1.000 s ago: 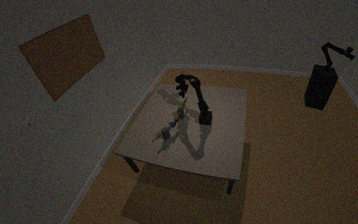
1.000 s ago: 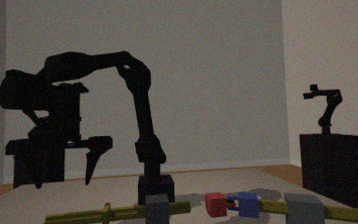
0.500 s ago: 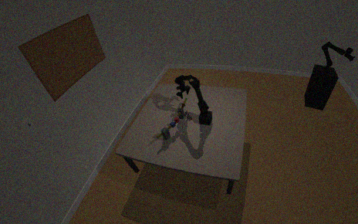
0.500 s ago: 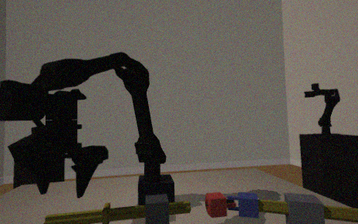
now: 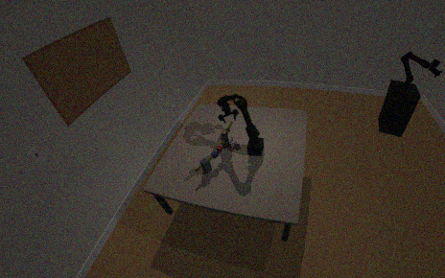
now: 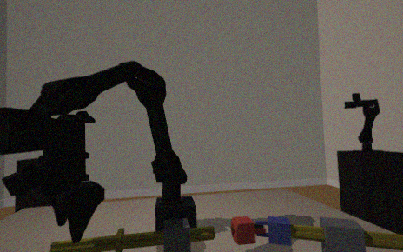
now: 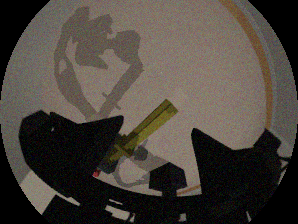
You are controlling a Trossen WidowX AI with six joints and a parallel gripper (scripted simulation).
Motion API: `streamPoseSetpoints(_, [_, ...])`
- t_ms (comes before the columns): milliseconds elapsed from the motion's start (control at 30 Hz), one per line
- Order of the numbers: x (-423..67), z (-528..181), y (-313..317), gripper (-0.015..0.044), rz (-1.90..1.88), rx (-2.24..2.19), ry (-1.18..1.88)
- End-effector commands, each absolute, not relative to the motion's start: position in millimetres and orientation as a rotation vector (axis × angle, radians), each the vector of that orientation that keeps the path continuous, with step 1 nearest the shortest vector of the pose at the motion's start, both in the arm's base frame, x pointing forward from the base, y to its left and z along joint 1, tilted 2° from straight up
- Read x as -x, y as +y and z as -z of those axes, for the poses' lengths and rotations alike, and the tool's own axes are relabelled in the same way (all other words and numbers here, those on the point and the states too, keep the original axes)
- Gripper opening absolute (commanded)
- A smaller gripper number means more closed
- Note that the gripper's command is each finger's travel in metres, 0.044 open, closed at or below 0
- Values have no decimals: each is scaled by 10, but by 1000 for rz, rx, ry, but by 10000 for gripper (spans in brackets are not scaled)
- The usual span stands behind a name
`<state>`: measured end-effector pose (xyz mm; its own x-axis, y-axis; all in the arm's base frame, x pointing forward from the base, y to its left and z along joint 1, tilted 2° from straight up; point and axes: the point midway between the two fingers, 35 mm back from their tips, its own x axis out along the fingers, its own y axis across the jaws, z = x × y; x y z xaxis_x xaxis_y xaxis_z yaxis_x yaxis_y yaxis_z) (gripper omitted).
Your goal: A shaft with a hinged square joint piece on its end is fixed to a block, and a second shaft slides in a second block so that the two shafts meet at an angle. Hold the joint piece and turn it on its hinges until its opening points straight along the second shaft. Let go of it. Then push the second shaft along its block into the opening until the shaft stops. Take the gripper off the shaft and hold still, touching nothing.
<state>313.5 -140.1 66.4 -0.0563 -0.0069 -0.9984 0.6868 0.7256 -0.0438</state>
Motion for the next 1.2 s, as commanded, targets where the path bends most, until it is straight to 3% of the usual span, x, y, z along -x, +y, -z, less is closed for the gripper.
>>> streamPoseSetpoints(0, [-3126, -573, -1399, 440, 726, -663, 1526])
streamPoseSetpoints(500, [-3117, -349, -1394, 440, 1140, -1002, 1379])
streamPoseSetpoints(1167, [-3095, -108, -1386, 440, 1145, -1006, 1377])
